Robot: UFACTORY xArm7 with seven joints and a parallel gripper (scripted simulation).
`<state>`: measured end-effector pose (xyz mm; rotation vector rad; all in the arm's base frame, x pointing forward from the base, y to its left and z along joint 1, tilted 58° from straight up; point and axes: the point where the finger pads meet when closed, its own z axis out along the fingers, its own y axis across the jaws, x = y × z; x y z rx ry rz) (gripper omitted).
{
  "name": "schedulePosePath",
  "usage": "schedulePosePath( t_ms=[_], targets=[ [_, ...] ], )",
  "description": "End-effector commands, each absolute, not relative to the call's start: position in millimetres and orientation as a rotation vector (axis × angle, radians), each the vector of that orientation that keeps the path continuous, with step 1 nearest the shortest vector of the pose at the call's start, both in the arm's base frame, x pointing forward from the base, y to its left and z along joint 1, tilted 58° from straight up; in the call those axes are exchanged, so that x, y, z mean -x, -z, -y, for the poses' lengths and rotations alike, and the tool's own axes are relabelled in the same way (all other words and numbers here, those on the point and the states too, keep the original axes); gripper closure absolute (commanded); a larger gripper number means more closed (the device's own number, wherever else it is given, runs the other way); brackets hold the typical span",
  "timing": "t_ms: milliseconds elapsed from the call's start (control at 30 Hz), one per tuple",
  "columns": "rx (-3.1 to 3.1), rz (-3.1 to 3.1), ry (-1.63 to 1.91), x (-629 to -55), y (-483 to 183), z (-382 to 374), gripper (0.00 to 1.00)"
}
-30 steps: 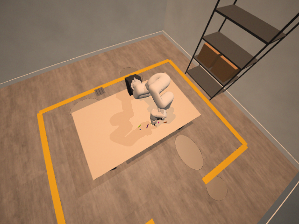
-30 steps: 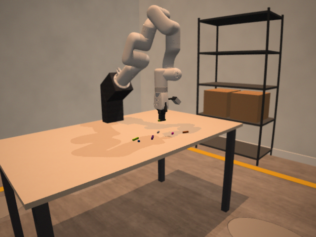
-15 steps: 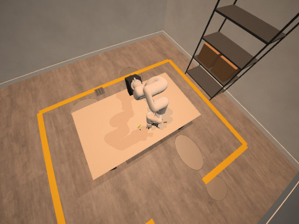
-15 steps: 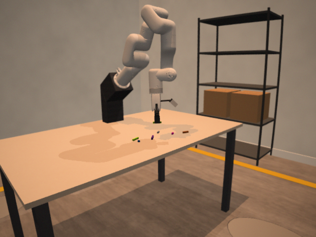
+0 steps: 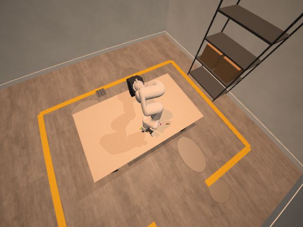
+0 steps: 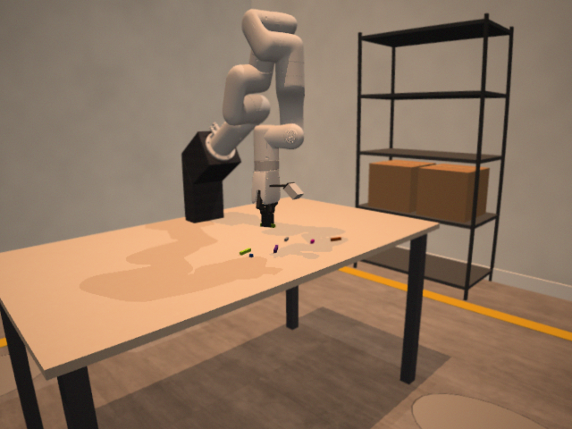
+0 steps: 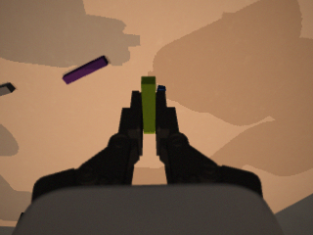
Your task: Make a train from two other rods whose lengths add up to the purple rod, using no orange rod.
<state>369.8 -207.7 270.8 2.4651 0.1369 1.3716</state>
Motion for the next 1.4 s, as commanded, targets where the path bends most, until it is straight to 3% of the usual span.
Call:
schedulePosePath(
  t_ms=[0,800,1367],
  targets=[
    [-2.585,0.007,-1.407,-364.2,-268.9,226.7,0.96],
    [-2.621,0.149,-1.429,-359.9,-263.6,241.2,0.96],
    [-2.622,0.149,-1.429,-395.7,-240.9,249.1,0.96]
  ],
)
